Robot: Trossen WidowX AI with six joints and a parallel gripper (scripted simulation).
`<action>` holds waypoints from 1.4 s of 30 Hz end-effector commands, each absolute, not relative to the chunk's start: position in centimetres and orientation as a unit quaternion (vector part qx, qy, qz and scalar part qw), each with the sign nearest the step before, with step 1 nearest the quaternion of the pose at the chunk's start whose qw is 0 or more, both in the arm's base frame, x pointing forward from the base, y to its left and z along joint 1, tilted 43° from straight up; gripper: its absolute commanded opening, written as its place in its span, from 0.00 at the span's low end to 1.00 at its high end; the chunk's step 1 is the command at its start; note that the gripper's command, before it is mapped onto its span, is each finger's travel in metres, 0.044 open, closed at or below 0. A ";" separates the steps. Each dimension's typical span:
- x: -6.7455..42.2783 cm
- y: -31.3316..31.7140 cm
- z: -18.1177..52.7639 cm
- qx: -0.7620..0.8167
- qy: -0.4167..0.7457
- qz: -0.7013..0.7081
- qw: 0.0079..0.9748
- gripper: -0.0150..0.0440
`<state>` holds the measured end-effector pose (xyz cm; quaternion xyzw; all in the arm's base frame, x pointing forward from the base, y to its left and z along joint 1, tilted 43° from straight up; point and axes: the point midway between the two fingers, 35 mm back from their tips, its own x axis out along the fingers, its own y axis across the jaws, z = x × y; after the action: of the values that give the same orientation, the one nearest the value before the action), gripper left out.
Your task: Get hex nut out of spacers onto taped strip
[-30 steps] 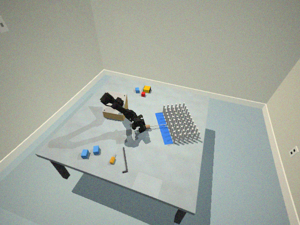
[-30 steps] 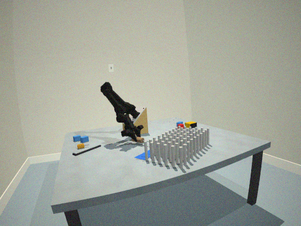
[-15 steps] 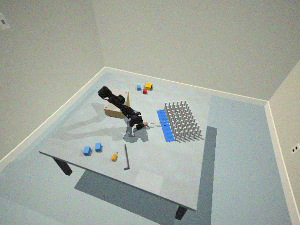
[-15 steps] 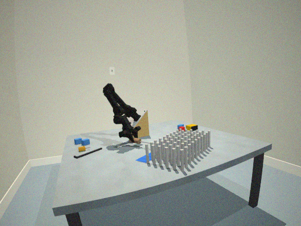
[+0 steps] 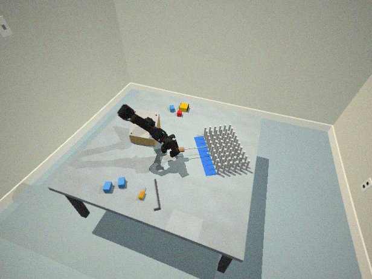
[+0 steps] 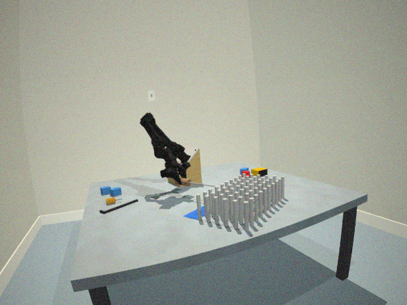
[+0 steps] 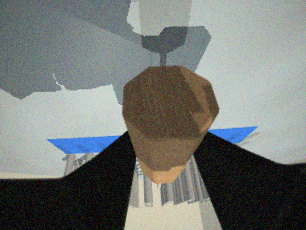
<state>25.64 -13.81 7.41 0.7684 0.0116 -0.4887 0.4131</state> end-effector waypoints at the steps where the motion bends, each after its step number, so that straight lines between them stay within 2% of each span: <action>1: 26.0 -12.2 9.5 0.771 0.008 -0.484 0.414 0.25; 15: 25.0 -8.0 14.0 0.773 0.005 -0.480 0.416 0.25; 21: 26.8 -7.7 12.1 0.765 0.037 -0.488 0.418 0.25; 42: 32.4 0.0 8.0 0.724 0.161 -0.498 0.449 0.25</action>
<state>31.30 -1.83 8.70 0.7298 0.1364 -0.5023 0.4433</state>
